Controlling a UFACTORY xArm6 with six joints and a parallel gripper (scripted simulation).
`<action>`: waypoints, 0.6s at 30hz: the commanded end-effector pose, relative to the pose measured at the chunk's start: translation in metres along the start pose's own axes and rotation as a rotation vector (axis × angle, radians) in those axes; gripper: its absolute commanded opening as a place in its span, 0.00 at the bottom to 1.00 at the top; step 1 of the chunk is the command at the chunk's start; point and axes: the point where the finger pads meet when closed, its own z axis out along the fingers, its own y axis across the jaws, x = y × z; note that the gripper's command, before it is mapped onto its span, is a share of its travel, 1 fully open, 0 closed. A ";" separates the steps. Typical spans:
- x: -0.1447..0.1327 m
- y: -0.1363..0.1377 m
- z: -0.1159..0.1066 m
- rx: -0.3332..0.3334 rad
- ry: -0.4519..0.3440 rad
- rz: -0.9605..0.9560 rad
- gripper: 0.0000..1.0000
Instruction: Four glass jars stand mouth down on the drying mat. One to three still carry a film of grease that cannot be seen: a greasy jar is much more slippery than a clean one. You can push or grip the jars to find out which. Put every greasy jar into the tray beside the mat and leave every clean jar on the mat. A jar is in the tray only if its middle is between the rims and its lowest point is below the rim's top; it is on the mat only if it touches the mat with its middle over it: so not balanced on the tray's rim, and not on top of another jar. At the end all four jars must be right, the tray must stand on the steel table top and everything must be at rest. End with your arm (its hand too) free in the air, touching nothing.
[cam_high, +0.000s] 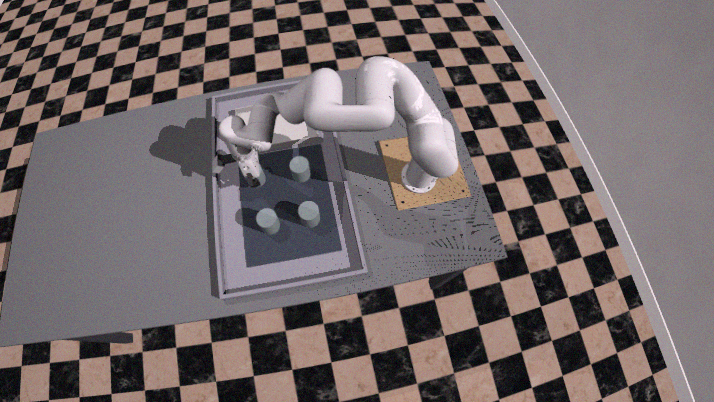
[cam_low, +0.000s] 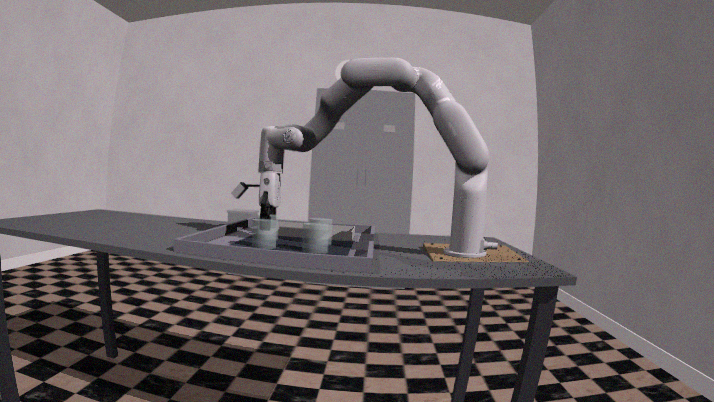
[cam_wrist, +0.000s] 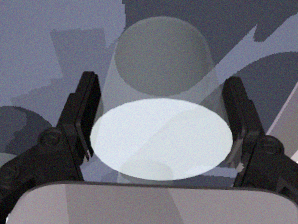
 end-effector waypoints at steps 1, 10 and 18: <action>0.002 0.000 -0.002 -0.001 0.005 0.000 0.83; 0.002 0.000 -0.002 -0.001 0.005 0.000 0.80; 0.002 0.000 -0.002 -0.001 0.005 0.000 0.80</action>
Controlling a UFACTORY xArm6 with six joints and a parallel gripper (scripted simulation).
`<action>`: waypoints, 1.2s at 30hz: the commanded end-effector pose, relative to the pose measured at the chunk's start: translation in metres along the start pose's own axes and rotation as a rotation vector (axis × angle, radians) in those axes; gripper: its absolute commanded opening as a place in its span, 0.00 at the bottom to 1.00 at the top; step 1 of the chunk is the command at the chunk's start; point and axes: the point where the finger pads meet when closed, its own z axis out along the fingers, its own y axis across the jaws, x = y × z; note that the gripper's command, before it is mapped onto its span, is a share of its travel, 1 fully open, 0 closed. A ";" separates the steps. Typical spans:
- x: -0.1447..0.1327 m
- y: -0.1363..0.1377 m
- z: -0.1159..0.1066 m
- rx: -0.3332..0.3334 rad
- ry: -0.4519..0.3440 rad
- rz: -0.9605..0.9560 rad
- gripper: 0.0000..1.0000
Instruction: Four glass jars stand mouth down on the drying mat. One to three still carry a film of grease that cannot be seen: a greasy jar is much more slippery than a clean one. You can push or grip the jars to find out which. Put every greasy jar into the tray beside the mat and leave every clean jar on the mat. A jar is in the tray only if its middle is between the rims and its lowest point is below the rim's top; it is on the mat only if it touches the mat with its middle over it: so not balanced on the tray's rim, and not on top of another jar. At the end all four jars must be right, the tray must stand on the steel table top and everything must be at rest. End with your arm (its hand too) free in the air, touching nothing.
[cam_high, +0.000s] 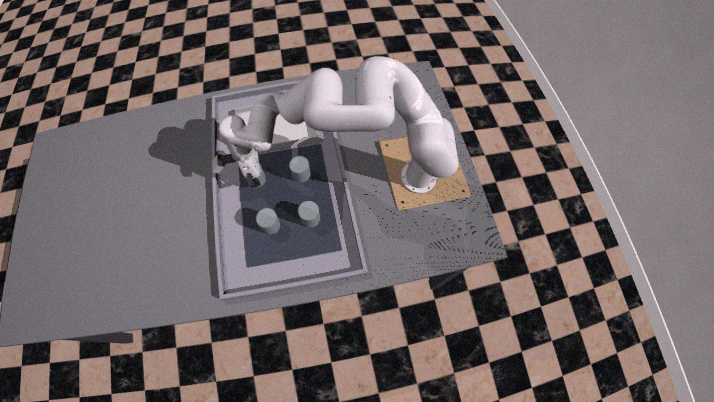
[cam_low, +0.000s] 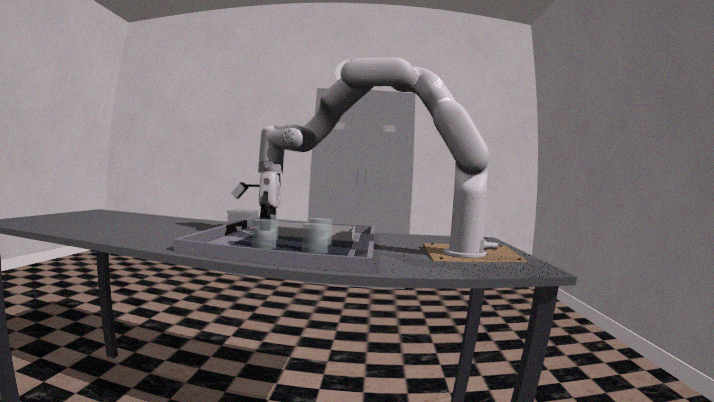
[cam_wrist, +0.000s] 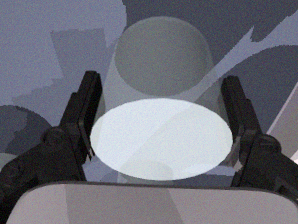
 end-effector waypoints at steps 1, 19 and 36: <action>0.002 0.000 -0.002 -0.001 0.005 0.000 0.80; 0.002 0.000 -0.002 -0.001 0.005 0.000 0.77; 0.002 0.000 -0.002 -0.001 0.005 0.000 0.74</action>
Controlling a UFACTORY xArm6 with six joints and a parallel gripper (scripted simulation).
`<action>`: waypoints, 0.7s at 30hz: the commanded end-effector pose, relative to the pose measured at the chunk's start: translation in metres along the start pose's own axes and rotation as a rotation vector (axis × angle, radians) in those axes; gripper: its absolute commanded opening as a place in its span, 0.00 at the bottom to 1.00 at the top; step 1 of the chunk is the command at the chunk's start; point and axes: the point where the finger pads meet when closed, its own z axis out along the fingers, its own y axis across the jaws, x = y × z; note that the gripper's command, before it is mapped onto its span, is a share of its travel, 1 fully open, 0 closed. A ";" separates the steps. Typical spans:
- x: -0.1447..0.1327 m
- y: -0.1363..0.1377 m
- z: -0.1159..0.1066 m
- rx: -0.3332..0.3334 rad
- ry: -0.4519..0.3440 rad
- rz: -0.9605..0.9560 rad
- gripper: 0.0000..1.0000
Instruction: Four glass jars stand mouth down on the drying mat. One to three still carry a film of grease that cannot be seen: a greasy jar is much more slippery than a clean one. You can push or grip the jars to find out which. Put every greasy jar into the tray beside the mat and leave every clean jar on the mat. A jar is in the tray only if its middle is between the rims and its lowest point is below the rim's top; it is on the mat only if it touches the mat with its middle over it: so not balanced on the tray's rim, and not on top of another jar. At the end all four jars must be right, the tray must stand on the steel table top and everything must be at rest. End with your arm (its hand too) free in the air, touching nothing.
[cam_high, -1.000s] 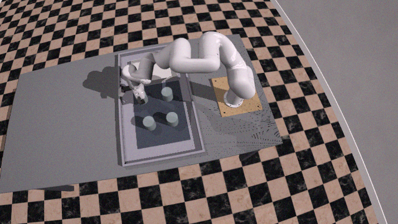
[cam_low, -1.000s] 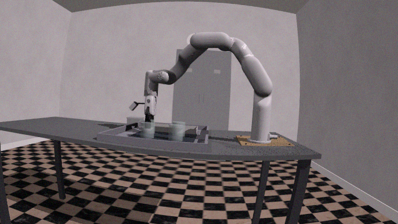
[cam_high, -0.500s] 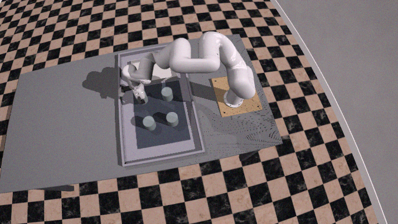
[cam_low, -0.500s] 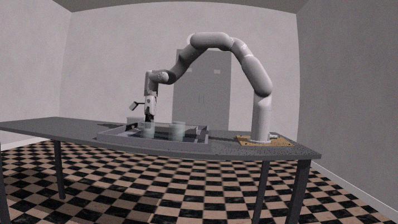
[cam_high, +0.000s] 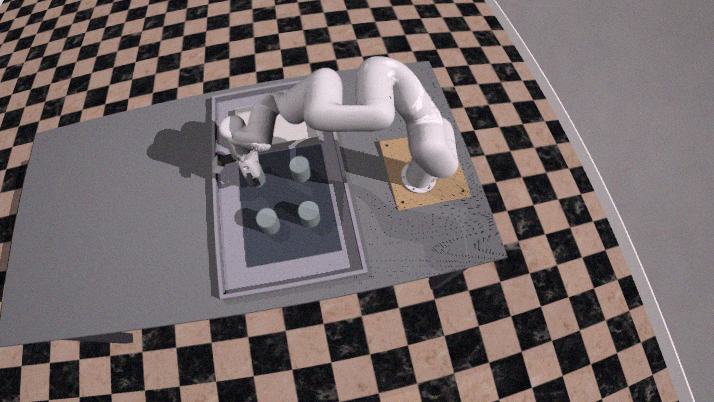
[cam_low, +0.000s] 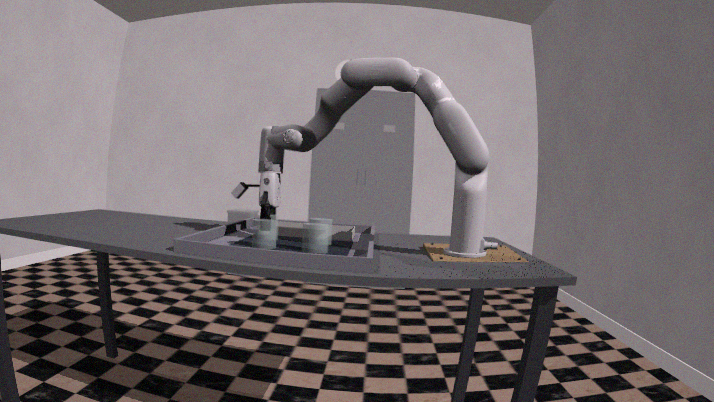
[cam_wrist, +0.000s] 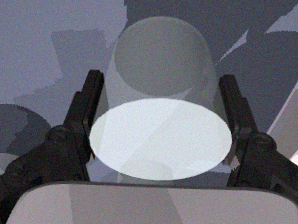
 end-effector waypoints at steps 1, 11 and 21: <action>0.002 0.000 -0.002 -0.001 0.005 0.000 0.74; 0.002 0.000 -0.002 -0.001 0.005 0.000 0.71; 0.002 0.000 -0.002 -0.001 0.005 0.000 0.71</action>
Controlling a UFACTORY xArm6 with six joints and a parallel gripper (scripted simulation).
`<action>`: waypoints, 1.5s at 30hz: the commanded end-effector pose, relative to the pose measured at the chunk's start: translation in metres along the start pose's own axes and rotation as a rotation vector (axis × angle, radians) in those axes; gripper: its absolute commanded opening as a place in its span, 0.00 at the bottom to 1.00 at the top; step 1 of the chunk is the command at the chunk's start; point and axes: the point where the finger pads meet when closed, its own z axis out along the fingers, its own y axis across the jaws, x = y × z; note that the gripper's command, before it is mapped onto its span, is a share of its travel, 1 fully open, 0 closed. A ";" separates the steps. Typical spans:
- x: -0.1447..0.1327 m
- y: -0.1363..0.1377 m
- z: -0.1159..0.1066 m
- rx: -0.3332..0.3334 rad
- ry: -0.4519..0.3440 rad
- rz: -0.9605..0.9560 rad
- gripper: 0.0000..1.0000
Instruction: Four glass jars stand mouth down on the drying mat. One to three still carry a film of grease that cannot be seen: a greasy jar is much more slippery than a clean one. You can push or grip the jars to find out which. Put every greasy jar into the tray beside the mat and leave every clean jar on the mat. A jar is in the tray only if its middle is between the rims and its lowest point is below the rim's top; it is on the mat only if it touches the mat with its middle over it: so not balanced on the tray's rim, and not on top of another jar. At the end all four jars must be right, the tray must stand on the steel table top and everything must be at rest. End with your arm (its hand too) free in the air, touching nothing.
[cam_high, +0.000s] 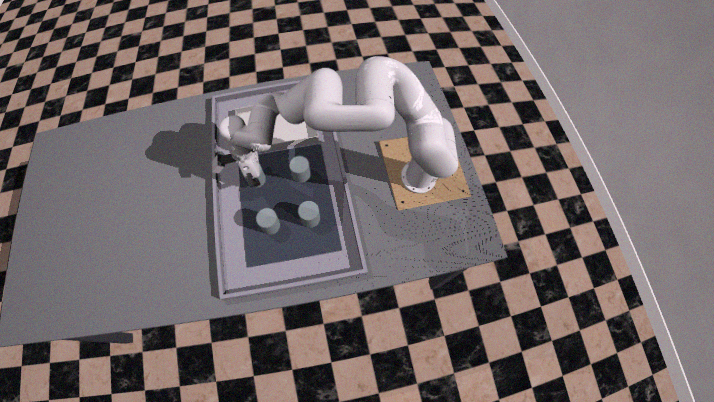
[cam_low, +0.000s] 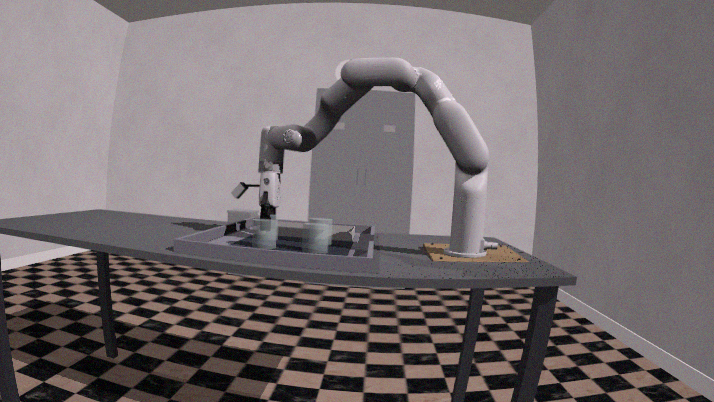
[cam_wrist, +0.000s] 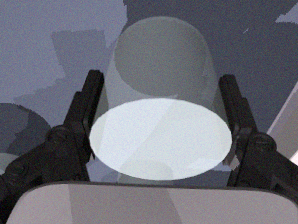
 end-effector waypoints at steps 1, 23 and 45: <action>0.002 0.000 -0.002 -0.001 0.005 0.000 0.68; 0.002 0.000 -0.002 -0.001 0.005 0.000 0.00; 0.001 0.000 -0.034 -0.001 0.005 0.000 0.00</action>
